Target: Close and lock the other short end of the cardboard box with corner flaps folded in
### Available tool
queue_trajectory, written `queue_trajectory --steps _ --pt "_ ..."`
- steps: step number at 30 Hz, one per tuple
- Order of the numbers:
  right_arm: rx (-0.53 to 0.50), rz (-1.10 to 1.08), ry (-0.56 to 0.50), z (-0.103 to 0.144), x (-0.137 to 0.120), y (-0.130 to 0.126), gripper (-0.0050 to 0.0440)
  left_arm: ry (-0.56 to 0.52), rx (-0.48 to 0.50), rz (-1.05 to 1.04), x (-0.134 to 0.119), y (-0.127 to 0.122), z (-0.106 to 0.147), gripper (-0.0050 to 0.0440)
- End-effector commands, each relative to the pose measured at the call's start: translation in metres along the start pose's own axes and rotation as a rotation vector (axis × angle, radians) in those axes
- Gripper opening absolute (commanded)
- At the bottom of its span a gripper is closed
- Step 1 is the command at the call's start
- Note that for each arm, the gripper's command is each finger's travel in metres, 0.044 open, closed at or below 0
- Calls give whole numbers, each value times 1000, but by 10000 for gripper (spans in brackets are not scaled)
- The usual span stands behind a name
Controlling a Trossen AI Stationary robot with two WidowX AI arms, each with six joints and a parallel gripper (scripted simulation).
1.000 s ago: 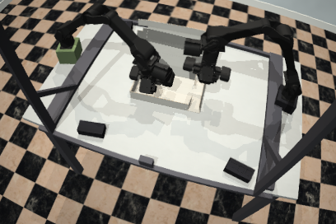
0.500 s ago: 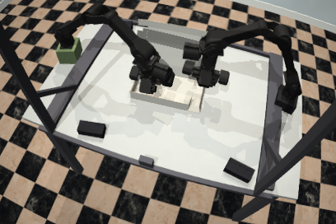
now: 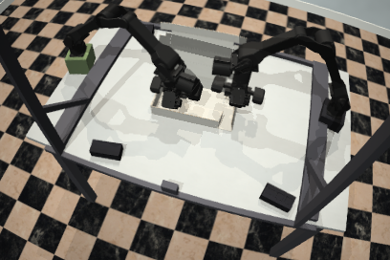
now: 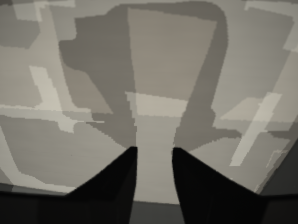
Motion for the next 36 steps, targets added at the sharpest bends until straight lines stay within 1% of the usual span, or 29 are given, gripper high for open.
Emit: queue_trajectory --steps 1,24,27,36 --pt "0 5 -2 -10 0 1 5 -8 -11 0 6 1 -17 102" --pt "-1 5 -2 -10 0 0 5 -8 -11 0 6 1 -17 102" --pt "0 5 -2 0 0 4 5 -8 -11 0 6 1 -17 102" --pt "1 4 -2 6 0 4 5 -8 -11 0 6 1 -17 102"
Point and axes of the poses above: on each arm, the point midway between the two fingers, 35 mm back from their tips, its own z axis back along the fingers, its own y axis across the jaws, x = y × z, the point moved 8 cm from there along z, back along the fingers
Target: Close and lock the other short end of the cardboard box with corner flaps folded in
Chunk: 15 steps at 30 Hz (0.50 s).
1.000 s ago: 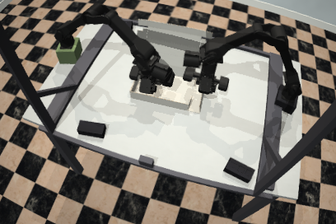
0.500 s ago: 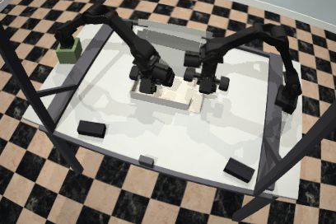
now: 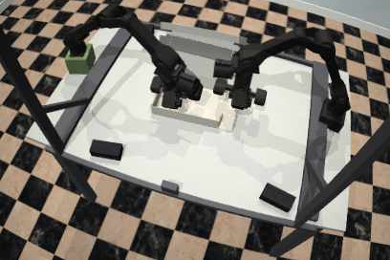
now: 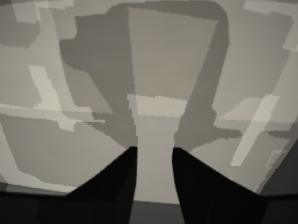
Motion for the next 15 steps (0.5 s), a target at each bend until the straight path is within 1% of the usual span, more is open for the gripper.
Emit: queue_trajectory --steps 1,15 --pt "-32 -5 -4 15 0 -2 5 -10 -13 -1 6 0 -17 102" --pt "-31 -5 -3 28 0 0 5 -10 -13 -1 6 0 -17 102"
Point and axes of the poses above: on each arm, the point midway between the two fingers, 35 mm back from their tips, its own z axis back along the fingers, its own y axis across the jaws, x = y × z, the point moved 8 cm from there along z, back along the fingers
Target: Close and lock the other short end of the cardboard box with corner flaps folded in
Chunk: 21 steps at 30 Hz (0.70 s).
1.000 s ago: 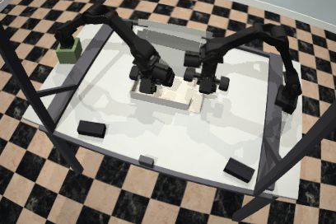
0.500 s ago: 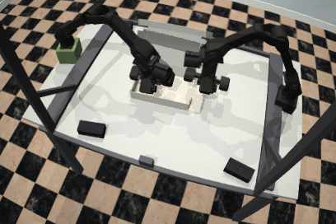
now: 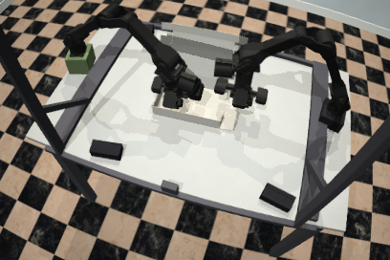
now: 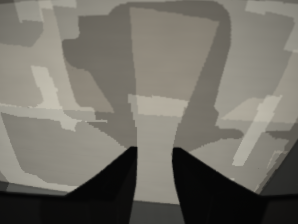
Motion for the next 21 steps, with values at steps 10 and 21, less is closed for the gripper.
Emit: queue_trajectory --steps 10,21 --pt "-45 -7 -6 32 0 -6 5 -9 -24 -6 7 -3 -17 102" --pt "-43 -7 -5 41 0 -7 5 -9 -22 -6 7 -3 -17 102"
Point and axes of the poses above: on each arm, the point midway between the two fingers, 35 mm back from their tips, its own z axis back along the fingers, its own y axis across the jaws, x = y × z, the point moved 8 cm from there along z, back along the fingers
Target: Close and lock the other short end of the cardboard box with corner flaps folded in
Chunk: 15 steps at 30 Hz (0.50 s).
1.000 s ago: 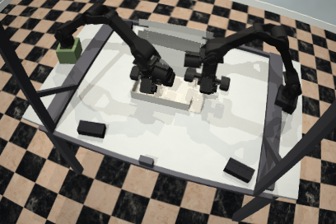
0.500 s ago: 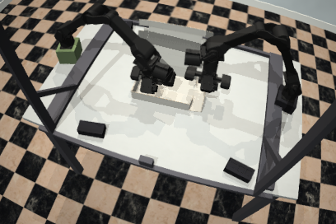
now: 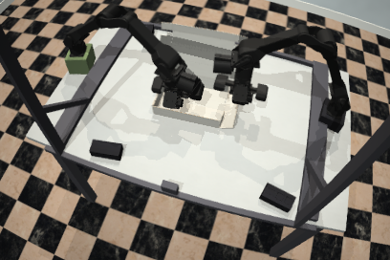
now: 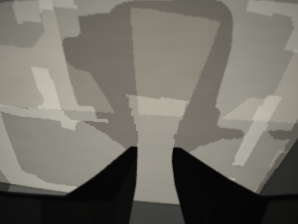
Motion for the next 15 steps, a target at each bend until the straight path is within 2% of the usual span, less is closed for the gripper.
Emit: queue_trajectory --steps 1,7,15 --pt "-55 -6 -7 22 0 -3 5 -10 -27 -7 7 -4 -17 102" --pt "-175 -7 -7 23 0 10 5 -10 -27 -7 7 -4 -17 102" --pt "-182 -7 -5 27 0 9 5 -11 -28 -8 7 -4 -17 102"
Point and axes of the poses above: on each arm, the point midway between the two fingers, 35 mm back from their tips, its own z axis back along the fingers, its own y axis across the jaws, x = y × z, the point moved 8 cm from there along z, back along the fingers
